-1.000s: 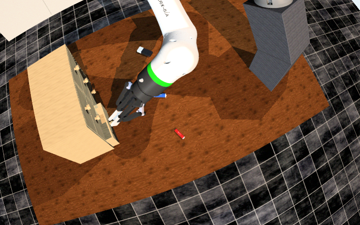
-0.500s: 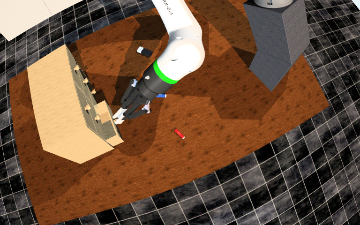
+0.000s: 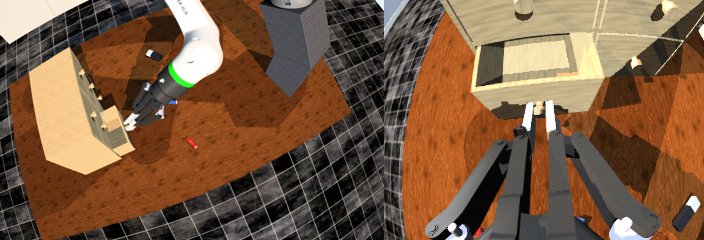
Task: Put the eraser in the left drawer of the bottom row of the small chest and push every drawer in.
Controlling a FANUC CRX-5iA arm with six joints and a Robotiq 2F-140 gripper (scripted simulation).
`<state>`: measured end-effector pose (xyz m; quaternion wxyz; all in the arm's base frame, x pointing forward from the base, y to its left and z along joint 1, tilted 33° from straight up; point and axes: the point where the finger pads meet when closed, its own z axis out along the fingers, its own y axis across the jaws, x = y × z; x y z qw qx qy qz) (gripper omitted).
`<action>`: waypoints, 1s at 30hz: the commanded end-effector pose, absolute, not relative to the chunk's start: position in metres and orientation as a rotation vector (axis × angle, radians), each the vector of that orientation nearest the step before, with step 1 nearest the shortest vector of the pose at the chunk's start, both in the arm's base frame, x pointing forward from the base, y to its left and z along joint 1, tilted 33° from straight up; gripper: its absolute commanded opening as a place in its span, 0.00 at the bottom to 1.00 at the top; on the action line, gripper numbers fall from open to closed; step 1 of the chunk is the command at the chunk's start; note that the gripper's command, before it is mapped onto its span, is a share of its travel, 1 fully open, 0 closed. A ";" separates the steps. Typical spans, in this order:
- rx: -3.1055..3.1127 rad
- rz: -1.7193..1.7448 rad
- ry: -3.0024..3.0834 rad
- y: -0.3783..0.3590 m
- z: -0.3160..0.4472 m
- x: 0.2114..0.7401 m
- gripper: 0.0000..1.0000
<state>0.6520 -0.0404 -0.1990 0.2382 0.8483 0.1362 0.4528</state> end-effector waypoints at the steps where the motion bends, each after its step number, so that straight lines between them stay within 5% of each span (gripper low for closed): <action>1: 2.324 1.241 0.373 -0.040 -0.199 0.650 0.08; 30: 2.324 1.241 0.373 -0.041 -0.200 0.648 0.13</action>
